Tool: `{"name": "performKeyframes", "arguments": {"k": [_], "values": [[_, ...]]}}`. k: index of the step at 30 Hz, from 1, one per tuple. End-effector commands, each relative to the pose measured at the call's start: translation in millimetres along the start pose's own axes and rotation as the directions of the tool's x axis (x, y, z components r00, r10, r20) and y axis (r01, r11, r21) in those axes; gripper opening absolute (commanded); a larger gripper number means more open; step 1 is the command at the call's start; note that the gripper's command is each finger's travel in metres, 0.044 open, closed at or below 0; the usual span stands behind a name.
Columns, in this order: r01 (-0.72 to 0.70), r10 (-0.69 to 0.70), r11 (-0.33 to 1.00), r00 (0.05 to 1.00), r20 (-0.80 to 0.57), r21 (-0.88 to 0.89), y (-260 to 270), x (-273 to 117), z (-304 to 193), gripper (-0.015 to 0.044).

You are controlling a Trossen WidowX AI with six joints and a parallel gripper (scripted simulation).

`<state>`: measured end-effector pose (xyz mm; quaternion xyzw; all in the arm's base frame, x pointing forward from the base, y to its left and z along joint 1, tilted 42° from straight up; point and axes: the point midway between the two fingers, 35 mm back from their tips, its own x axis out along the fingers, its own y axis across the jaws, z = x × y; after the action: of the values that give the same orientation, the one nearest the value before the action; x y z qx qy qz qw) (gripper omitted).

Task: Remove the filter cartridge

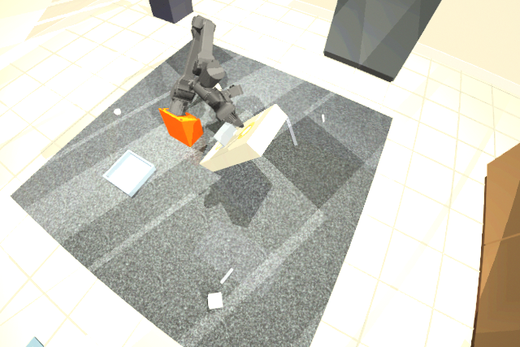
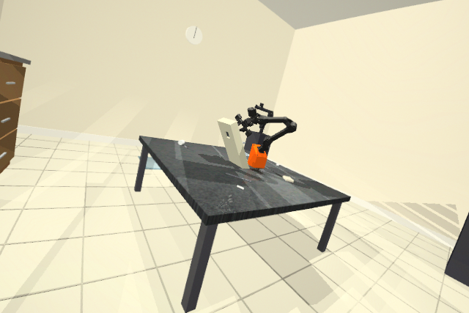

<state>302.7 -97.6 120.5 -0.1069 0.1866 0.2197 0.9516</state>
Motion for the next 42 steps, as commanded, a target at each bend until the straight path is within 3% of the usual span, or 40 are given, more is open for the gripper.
{"name": "performKeyframes", "arguments": {"k": [1, 42], "values": [[-0.005, 0.005, 1.000, 1.000, -0.005, 0.017, 2.5, 7.7, -3.5, 0.0114], [-0.004, 0.004, 1.000, 1.000, 0.000, 0.018, 3.1, 15.0, -3.2, 0.0114]]}}
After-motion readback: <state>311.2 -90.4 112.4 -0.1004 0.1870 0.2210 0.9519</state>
